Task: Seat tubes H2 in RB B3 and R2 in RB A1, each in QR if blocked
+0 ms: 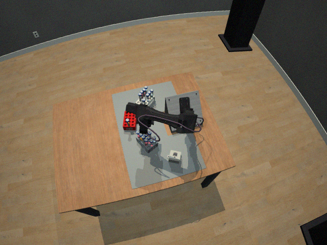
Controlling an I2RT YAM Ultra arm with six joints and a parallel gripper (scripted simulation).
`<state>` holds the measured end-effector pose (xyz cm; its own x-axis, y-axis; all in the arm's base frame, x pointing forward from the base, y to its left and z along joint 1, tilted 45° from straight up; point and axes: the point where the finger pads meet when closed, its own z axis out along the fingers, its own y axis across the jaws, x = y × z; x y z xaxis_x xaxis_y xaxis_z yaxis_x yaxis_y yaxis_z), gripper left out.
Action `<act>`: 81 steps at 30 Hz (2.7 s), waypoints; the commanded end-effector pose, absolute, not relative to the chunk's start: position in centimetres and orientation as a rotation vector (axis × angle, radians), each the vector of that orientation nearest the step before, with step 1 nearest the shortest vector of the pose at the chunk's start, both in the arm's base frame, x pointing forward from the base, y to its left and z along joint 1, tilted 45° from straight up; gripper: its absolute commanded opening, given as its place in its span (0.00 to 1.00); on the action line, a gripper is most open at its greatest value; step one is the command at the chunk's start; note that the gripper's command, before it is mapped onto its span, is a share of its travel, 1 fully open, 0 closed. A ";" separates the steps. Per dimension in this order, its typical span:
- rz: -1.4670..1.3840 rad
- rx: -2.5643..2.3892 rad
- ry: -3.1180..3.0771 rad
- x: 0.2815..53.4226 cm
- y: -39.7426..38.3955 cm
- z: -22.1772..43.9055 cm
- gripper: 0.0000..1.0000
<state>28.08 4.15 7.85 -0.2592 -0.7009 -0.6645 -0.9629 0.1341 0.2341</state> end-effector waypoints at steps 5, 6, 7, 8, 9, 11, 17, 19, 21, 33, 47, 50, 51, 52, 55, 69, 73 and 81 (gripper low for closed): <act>0.858 -1.598 2.019 28.3 3.0 9.5 0.00; 0.859 -1.595 2.018 28.3 3.0 9.6 0.00; 0.859 -1.597 2.019 28.3 2.9 9.6 0.00; 0.858 -1.597 2.019 28.3 2.8 9.7 0.00; 0.858 -1.598 2.020 28.3 2.7 9.7 0.00; 0.867 -1.596 2.023 28.3 2.6 9.7 0.00; 0.892 -1.590 2.032 28.3 2.1 9.6 0.00; 0.897 -1.589 2.034 28.2 2.0 9.6 0.00; 0.900 -1.588 2.035 28.2 1.9 9.6 0.00; 0.910 -1.587 2.038 26.7 1.5 9.9 0.00; 0.911 -1.587 2.037 25.1 0.6 9.4 0.00; 0.911 -1.587 2.037 24.7 0.4 9.3 0.00; 0.911 -1.587 2.037 24.5 0.3 9.2 0.00; 0.909 -1.588 2.036 24.4 0.2 9.2 0.00; 0.912 -1.587 2.036 24.1 0.1 9.1 0.00; 0.870 -1.599 2.029 27.0 -3.2 5.9 0.00; 0.870 -1.599 2.029 27.3 -3.7 5.5 0.00; 0.874 -1.598 2.030 28.2 -5.3 3.7 0.00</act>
